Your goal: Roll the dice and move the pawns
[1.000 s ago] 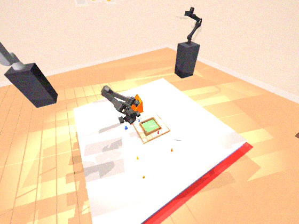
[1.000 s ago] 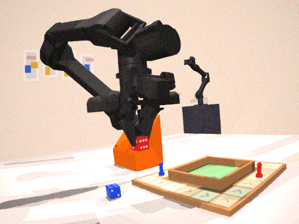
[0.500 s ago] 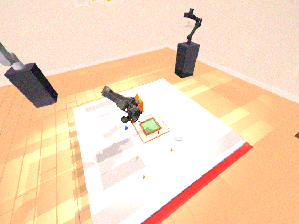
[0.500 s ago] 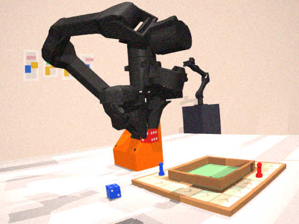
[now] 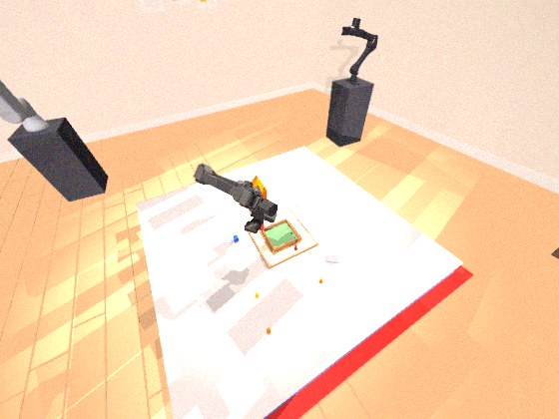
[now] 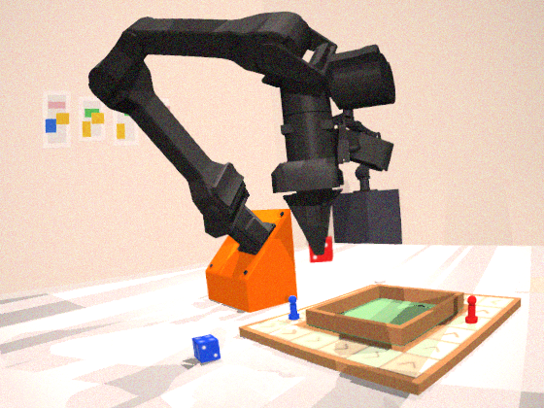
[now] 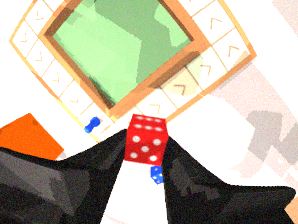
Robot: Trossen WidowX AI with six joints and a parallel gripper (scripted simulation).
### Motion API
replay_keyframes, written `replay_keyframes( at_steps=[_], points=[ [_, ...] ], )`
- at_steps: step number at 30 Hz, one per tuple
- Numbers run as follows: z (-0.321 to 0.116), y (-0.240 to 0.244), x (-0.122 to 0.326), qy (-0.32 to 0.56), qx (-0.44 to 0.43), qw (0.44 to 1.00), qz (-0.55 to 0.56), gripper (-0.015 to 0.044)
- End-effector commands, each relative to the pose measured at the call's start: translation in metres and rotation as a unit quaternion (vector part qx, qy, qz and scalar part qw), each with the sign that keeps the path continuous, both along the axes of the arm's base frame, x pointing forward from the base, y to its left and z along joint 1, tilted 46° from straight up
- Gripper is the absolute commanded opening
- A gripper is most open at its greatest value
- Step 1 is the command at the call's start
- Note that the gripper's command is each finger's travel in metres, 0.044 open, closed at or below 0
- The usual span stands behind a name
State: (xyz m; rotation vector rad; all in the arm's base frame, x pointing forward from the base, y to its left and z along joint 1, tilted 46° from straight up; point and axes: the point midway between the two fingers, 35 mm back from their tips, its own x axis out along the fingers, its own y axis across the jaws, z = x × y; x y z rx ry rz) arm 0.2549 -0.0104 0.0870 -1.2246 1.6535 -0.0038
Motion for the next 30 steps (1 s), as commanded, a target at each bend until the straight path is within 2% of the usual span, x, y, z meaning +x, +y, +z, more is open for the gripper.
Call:
replay_keyframes(
  at_steps=[1,12,23,30],
  points=[
    [-0.011,0.009,0.003,0.042,0.0,0.998,0.044,0.0],
    [-0.048,0.03,0.012,0.172,-0.014,0.969,0.178,0.0],
    [-0.087,0.05,0.016,0.295,-0.032,0.906,0.302,0.0],
    [-0.091,0.049,0.014,0.306,-0.008,0.901,0.308,0.0]
  ],
)
